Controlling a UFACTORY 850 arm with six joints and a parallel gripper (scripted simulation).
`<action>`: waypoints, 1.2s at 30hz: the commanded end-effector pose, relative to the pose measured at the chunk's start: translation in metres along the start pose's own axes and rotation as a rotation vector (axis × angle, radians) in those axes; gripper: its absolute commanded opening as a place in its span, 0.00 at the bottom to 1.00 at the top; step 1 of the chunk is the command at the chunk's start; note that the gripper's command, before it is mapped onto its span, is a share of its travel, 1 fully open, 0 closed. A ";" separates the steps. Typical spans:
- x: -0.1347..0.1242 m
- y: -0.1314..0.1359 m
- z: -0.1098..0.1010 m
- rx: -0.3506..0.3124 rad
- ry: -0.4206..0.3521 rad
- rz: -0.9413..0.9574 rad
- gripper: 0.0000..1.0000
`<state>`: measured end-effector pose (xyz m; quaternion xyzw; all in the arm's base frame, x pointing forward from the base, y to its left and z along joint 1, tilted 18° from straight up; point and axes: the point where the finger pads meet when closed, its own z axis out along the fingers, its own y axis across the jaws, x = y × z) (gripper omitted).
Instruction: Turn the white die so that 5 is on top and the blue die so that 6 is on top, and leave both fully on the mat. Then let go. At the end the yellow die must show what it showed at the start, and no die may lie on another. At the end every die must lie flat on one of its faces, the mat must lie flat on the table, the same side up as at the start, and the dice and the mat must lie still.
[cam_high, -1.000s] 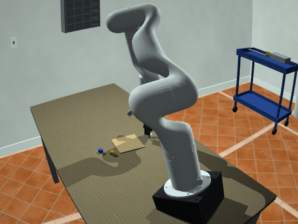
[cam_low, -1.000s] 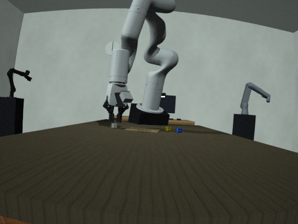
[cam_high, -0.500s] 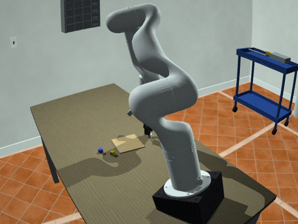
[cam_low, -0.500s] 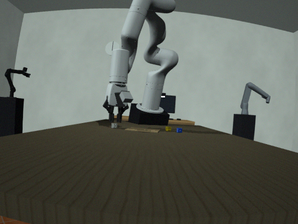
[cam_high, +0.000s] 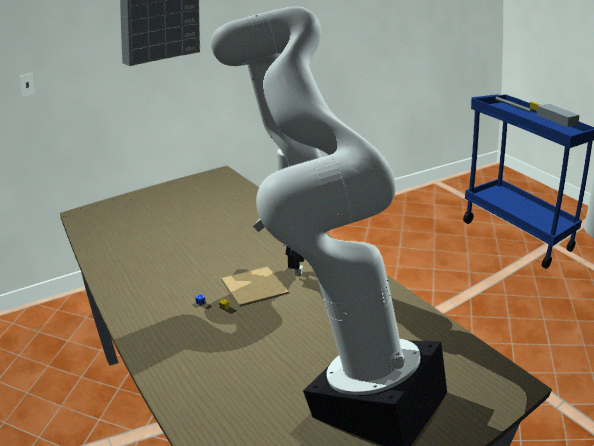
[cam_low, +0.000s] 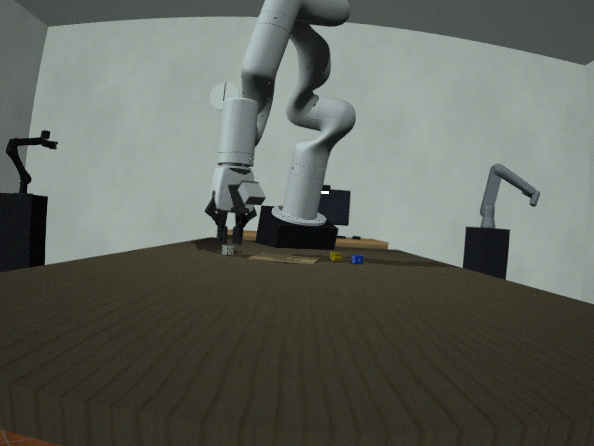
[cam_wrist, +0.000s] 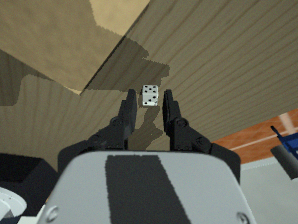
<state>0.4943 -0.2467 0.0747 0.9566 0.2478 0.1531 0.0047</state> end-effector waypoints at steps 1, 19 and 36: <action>0.000 0.001 0.002 -0.001 0.001 0.000 0.36; 0.000 0.001 0.021 -0.001 0.001 0.000 0.36; 0.000 0.001 0.022 -0.001 0.001 0.000 0.36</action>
